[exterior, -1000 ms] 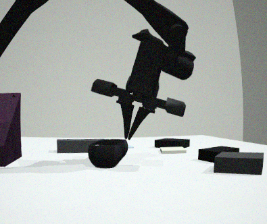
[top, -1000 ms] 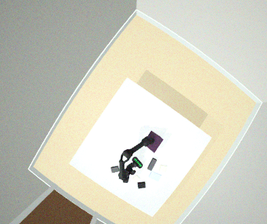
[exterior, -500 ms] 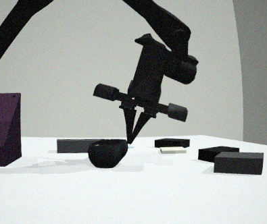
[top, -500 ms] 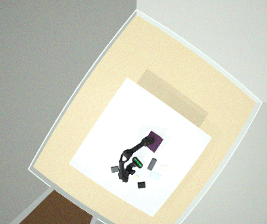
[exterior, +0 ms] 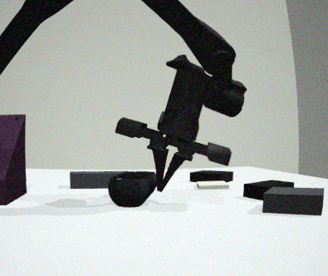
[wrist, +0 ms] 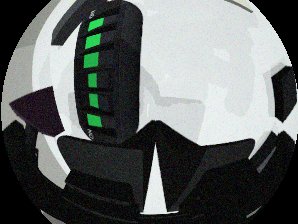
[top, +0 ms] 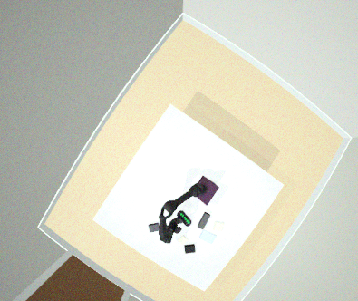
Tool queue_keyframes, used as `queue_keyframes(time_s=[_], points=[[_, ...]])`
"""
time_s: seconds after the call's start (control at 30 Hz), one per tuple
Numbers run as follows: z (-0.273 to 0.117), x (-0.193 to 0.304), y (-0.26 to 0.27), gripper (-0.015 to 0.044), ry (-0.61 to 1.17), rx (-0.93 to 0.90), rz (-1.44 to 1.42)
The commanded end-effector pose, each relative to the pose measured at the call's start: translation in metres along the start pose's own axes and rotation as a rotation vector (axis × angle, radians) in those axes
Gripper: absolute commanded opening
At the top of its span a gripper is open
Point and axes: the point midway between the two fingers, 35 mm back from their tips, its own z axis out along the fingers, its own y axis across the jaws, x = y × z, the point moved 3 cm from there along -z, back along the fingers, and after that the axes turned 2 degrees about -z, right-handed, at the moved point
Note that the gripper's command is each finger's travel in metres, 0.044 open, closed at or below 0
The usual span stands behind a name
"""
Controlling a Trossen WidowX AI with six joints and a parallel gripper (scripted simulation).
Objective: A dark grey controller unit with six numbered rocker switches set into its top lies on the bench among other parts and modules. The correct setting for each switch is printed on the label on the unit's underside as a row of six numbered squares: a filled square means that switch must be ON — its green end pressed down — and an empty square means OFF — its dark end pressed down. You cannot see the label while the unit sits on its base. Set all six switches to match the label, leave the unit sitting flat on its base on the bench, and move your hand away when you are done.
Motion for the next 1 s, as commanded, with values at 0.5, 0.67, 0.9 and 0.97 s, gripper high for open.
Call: queue_keyframes(time_s=[0.5,0.67,0.9,0.97], points=[[0.021,0.000,-0.003,0.0000,0.012,-0.006,-0.009],[0.021,-0.001,-0.001,0.0000,0.012,-0.006,-0.009],[0.022,-0.001,0.002,0.0000,0.012,-0.006,-0.009],[0.023,-0.001,0.002,0.0000,0.012,-0.006,-0.009]])
